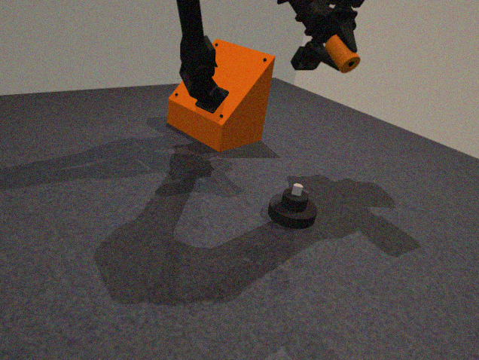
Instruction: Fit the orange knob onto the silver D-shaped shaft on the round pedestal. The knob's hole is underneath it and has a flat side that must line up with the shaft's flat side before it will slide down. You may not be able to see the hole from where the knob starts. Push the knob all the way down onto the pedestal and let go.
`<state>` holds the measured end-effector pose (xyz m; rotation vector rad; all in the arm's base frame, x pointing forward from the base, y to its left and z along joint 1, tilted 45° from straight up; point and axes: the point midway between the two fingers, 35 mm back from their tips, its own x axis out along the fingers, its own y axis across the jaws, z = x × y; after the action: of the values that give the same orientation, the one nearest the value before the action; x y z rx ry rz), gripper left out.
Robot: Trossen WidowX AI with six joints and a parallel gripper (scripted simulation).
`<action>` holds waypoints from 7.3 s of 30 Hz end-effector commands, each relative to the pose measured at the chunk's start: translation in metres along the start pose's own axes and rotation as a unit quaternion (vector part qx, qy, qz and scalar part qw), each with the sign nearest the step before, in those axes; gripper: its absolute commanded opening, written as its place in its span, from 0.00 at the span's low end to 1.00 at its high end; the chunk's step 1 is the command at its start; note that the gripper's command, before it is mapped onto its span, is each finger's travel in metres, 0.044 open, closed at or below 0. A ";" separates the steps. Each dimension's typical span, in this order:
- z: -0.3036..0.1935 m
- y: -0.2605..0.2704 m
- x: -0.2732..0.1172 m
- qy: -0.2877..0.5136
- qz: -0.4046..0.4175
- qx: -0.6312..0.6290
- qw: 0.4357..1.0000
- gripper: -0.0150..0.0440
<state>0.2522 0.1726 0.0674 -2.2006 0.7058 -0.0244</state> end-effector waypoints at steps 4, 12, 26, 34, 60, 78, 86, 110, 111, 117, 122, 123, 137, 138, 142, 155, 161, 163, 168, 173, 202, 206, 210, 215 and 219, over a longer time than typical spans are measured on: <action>0.000 0.000 0.000 0.001 -0.001 0.003 1.000 0.25; 0.000 0.000 0.000 0.001 -0.001 0.003 1.000 0.25; -0.001 0.008 0.009 0.000 0.045 0.003 0.999 0.25; -0.001 0.021 0.023 0.001 0.163 0.003 0.987 0.25; -0.003 0.057 0.067 0.002 0.478 0.005 0.878 0.25; 0.006 0.129 0.122 0.001 0.490 0.006 0.871 0.25; 0.007 0.166 0.146 0.004 0.496 0.006 0.868 0.25; 0.006 0.169 0.146 0.006 0.499 0.008 0.867 0.66; 0.006 0.169 0.146 0.006 0.499 0.008 0.867 0.66; 0.006 0.169 0.146 0.006 0.499 0.008 0.867 0.66; 0.008 0.119 0.118 0.003 0.498 0.007 0.867 0.88; 0.008 0.108 0.111 0.003 0.497 0.007 0.868 0.93; 0.007 0.108 0.110 0.003 0.497 0.006 0.868 1.00; 0.007 0.111 0.111 0.004 0.497 0.006 0.868 1.00; 0.007 0.113 0.113 0.004 0.497 0.006 0.868 1.00; 0.008 0.131 0.124 0.003 0.497 0.007 0.868 1.00; 0.008 0.139 0.129 0.003 0.497 0.007 0.868 1.00; 0.008 0.142 0.131 0.004 0.497 0.007 0.868 1.00; 0.008 0.149 0.135 0.004 0.497 0.007 0.868 1.00; 0.007 0.156 0.139 0.004 0.497 0.006 0.868 1.00; 0.006 0.170 0.146 0.005 0.497 0.006 0.868 0.41; 0.008 0.161 0.143 0.004 0.497 0.006 0.868 0.25; 0.010 0.150 0.139 0.002 0.497 0.007 0.868 0.25; 0.012 0.137 0.133 0.001 0.497 0.007 0.868 0.25; 0.013 0.126 0.127 0.001 0.497 0.007 0.868 0.25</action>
<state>0.3008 0.0453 -0.0633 -1.5875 1.7495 0.4904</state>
